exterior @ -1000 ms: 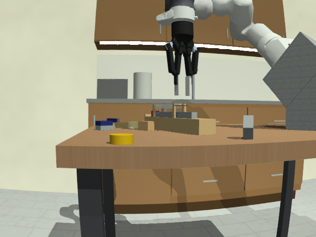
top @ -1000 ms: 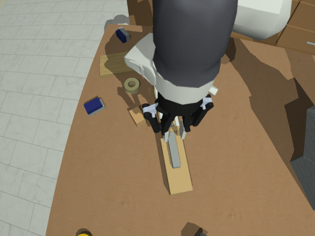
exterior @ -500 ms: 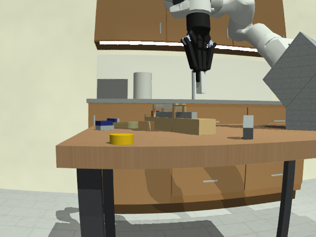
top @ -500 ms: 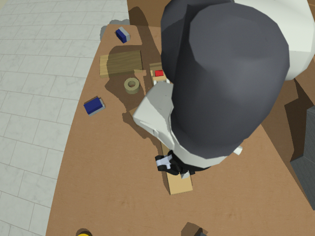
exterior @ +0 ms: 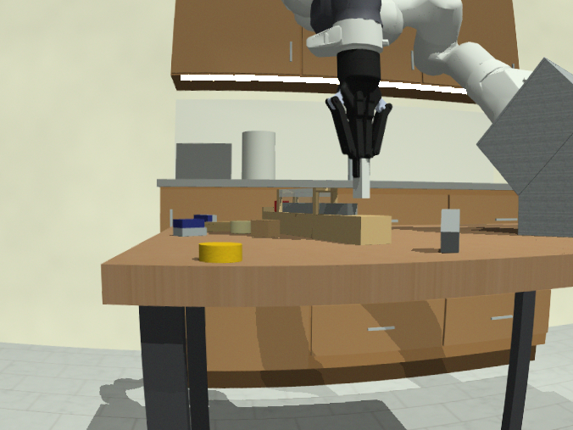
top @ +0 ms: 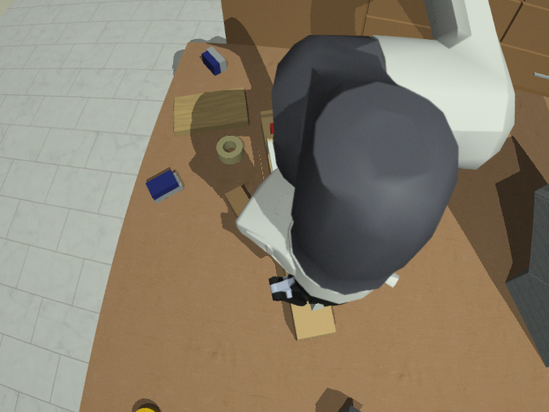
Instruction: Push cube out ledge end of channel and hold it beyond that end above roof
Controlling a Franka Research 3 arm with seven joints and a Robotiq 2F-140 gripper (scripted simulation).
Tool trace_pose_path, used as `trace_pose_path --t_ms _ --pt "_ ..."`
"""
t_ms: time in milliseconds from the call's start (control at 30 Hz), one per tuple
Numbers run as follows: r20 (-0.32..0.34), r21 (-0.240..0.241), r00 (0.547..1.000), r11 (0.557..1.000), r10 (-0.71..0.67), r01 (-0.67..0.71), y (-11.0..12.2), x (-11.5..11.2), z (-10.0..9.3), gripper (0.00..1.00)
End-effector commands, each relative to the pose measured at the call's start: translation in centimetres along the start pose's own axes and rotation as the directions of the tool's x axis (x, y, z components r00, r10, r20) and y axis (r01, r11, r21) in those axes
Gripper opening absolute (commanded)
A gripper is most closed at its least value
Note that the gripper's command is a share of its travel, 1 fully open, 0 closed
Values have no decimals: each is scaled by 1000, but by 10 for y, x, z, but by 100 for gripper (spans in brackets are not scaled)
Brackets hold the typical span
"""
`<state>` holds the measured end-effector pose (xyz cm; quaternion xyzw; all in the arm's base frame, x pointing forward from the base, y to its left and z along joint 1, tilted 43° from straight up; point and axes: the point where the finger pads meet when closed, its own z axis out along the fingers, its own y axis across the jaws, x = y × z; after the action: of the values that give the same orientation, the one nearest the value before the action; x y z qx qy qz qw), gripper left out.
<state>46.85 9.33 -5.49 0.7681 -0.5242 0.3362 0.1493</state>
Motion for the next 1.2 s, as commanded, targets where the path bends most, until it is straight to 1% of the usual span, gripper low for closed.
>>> trace_pose_path --t_ms 0,267,367,533,1167 --pt "2 9 1000 1000 26 -26 -2 -1 2 0" --pt "2 9 1000 1000 25 -26 -3 -1 20 0" --pt "2 9 1000 1000 25 -26 -3 -1 24 0" --pt "2 9 1000 1000 25 -26 -3 -1 25 0" --pt "2 9 1000 1000 25 -26 -2 16 25 0"
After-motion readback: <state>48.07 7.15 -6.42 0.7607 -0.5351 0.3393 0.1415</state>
